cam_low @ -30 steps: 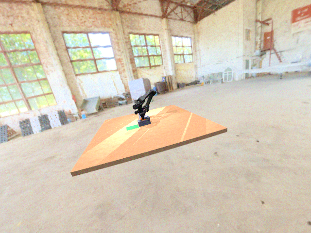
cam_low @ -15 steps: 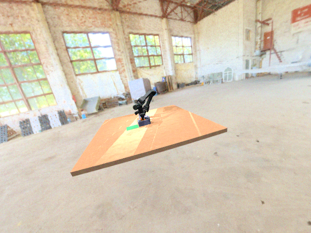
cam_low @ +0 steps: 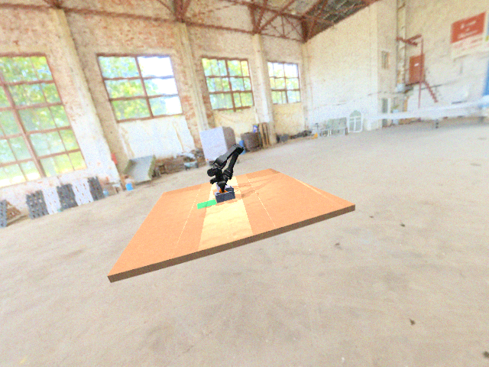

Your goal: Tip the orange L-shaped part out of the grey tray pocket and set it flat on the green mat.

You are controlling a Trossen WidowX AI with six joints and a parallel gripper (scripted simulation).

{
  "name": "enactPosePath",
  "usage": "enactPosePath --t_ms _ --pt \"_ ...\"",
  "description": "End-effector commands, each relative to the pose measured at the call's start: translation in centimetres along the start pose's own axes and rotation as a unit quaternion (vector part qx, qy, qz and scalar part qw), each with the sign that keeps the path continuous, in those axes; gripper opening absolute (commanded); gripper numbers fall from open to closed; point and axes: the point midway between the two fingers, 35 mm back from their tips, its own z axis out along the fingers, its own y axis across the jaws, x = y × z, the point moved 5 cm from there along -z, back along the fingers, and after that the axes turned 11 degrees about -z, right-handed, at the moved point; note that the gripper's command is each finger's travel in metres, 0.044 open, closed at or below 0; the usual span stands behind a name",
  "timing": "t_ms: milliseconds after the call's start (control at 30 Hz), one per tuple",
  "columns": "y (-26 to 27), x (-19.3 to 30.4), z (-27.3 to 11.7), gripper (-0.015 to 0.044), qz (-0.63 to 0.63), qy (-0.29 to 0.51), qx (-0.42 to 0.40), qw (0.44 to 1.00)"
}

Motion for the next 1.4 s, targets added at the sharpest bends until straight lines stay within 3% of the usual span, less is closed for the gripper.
enactPosePath --t_ms 0,1367 --pt "0.0 0.0 -0.3 0.0000 -0.001 0.000 0.000 1.000" --pt "0.0 -0.1 -6.9 0.0000 0.002 0.001 -0.001 1.000"
